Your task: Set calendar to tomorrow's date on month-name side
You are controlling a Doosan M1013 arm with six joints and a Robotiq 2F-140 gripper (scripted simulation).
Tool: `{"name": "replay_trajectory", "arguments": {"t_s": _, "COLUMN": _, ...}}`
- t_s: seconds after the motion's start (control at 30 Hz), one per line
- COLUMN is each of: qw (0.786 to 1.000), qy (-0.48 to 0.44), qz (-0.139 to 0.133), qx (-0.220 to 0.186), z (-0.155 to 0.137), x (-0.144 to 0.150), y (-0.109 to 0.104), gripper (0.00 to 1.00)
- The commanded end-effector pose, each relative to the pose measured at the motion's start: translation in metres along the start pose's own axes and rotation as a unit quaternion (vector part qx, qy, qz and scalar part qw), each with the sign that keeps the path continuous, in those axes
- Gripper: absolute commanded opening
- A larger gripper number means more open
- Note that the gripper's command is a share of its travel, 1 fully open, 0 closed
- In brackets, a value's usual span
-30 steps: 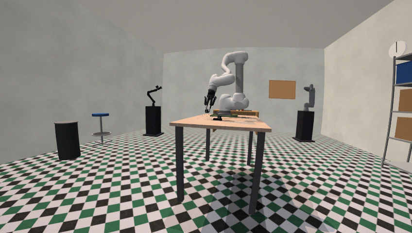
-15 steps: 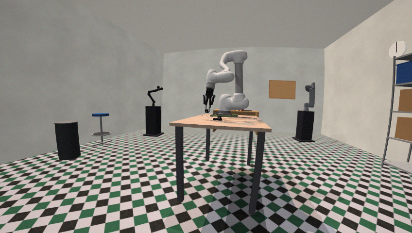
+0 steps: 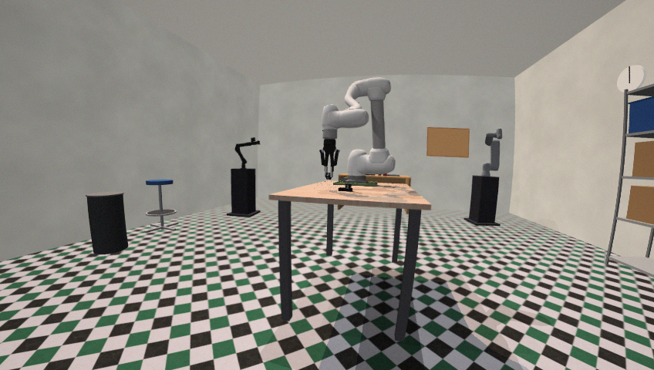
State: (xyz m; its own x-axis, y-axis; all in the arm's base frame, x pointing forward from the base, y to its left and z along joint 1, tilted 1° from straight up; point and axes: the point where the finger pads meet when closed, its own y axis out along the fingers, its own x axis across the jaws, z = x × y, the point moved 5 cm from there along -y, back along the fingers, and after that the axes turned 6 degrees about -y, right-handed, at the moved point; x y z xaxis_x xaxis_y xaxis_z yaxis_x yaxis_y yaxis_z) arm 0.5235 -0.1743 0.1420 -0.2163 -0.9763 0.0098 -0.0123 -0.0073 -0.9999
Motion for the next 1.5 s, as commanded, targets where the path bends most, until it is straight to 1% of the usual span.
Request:
{"name": "replay_trajectory", "arguments": {"t_s": 0.0, "qw": 1.0, "qy": 0.0, "qz": 0.001, "qx": -0.008, "z": 0.001, "x": 0.0, "y": 0.0, "gripper": 0.17}}
{"name": "replay_trajectory", "arguments": {"t_s": 0.07, "qw": 1.0, "qy": 0.0, "qz": 0.003, "qx": -0.028, "z": 0.004, "x": 0.0, "y": 0.001, "gripper": 0.17}}
{"name": "replay_trajectory", "arguments": {"t_s": 0.23, "qw": 0.994, "qy": 0.0, "qz": 0.011, "qx": -0.106, "z": 0.013, "x": 0.001, "y": 0.002, "gripper": 0.17}}
{"name": "replay_trajectory", "arguments": {"t_s": 0.3, "qw": 0.992, "qy": 0.0, "qz": 0.013, "qx": -0.126, "z": 0.016, "x": 0.002, "y": 0.002, "gripper": 0.17}}
{"name": "replay_trajectory", "arguments": {"t_s": 0.5, "qw": 0.991, "qy": 0.0, "qz": 0.014, "qx": -0.13, "z": 0.02, "x": 0.002, "y": 0.003, "gripper": 0.17}}
{"name": "replay_trajectory", "arguments": {"t_s": 0.57, "qw": 0.99, "qy": 0.0, "qz": 0.015, "qx": -0.137, "z": 0.021, "x": 0.002, "y": 0.003, "gripper": 0.17}}
{"name": "replay_trajectory", "arguments": {"t_s": 0.63, "qw": 0.987, "qy": 0.0, "qz": 0.017, "qx": -0.158, "z": 0.023, "x": 0.002, "y": 0.004, "gripper": 0.17}}
{"name": "replay_trajectory", "arguments": {"t_s": 0.8, "qw": 0.972, "qy": 0.0, "qz": 0.025, "qx": -0.235, "z": 0.032, "x": 0.003, "y": 0.008, "gripper": 0.17}}
{"name": "replay_trajectory", "arguments": {"t_s": 0.87, "qw": 0.967, "qy": 0.0, "qz": 0.027, "qx": -0.255, "z": 0.035, "x": 0.004, "y": 0.009, "gripper": 0.17}}
{"name": "replay_trajectory", "arguments": {"t_s": 1.07, "qw": 0.966, "qy": 0.0, "qz": 0.027, "qx": -0.258, "z": 0.038, "x": 0.004, "y": 0.01, "gripper": 0.17}}
{"name": "replay_trajectory", "arguments": {"t_s": 1.13, "qw": 0.964, "qy": 0.0, "qz": 0.028, "qx": -0.265, "z": 0.039, "x": 0.004, "y": 0.011, "gripper": 0.17}}
{"name": "replay_trajectory", "arguments": {"t_s": 1.2, "qw": 0.958, "qy": 0.0, "qz": 0.03, "qx": -0.285, "z": 0.04, "x": 0.004, "y": 0.013, "gripper": 0.17}}
{"name": "replay_trajectory", "arguments": {"t_s": 1.37, "qw": 0.933, "qy": 0.0, "qz": 0.038, "qx": -0.359, "z": 0.048, "x": 0.005, "y": 0.019, "gripper": 0.17}}
{"name": "replay_trajectory", "arguments": {"t_s": 1.43, "qw": 0.925, "qy": 0.0, "qz": 0.04, "qx": -0.378, "z": 0.051, "x": 0.005, "y": 0.02, "gripper": 0.17}}
{"name": "replay_trajectory", "arguments": {"t_s": 1.47, "qw": 0.924, "qy": 0.0, "qz": 0.04, "qx": -0.38, "z": 0.052, "x": 0.005, "y": 0.021, "gripper": 0.17}}
